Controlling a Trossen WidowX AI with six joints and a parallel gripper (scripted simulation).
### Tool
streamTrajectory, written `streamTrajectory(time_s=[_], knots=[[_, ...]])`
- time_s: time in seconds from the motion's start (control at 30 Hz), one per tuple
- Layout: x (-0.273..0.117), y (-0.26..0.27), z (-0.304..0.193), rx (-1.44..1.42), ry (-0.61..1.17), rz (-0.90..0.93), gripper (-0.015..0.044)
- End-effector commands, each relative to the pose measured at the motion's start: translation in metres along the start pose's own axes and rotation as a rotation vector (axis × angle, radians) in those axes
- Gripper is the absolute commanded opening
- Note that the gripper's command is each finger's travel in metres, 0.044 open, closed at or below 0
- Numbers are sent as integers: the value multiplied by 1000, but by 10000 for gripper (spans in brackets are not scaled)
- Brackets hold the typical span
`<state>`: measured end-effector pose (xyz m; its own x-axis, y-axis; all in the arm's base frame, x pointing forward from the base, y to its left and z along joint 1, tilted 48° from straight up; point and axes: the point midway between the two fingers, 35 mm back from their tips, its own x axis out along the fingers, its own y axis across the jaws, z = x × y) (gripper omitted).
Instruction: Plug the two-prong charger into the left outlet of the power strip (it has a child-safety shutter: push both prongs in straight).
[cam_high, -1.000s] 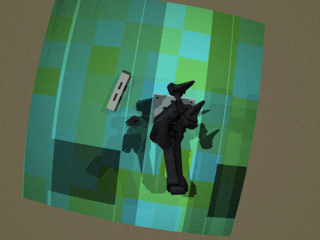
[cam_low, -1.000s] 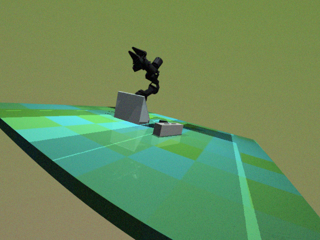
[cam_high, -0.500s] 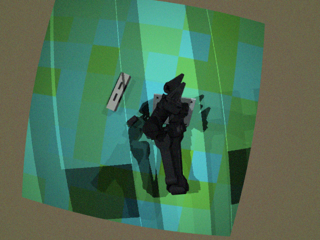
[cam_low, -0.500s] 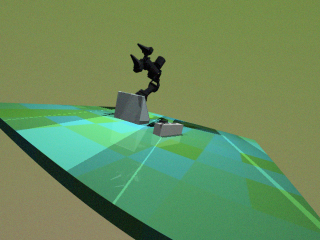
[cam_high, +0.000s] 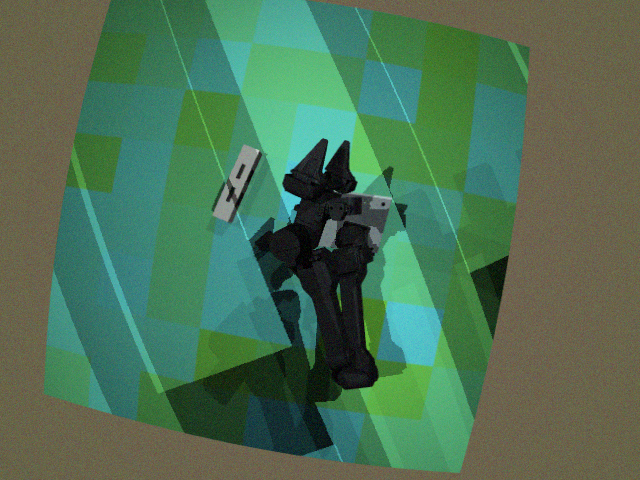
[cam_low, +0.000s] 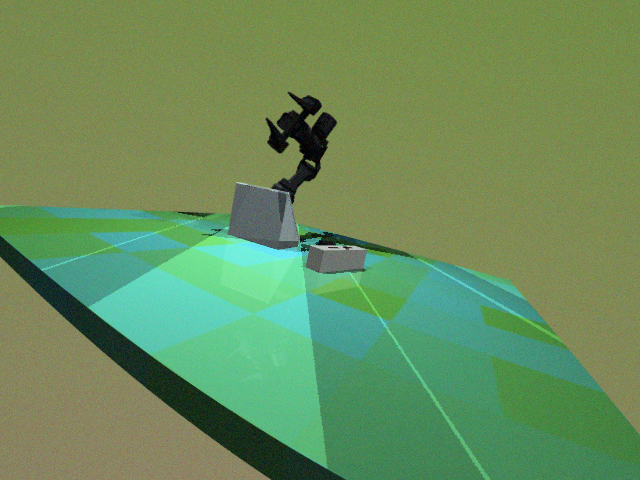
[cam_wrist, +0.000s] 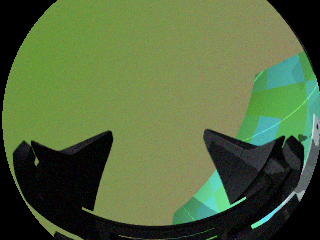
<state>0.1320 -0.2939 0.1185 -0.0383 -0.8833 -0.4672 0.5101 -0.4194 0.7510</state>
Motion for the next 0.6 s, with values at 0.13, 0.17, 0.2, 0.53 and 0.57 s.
streamTrajectory(time_s=[0.13,0.17,0.2,0.53,0.57], knots=[[-3,-1,-30,-257,136,-20,440],[-4,-2,-34,-291,154,-23,440],[-4,-3,-37,-325,172,-25,440],[-15,-15,-74,-662,358,-27,440],[-16,-16,-77,-695,377,-25,440]])
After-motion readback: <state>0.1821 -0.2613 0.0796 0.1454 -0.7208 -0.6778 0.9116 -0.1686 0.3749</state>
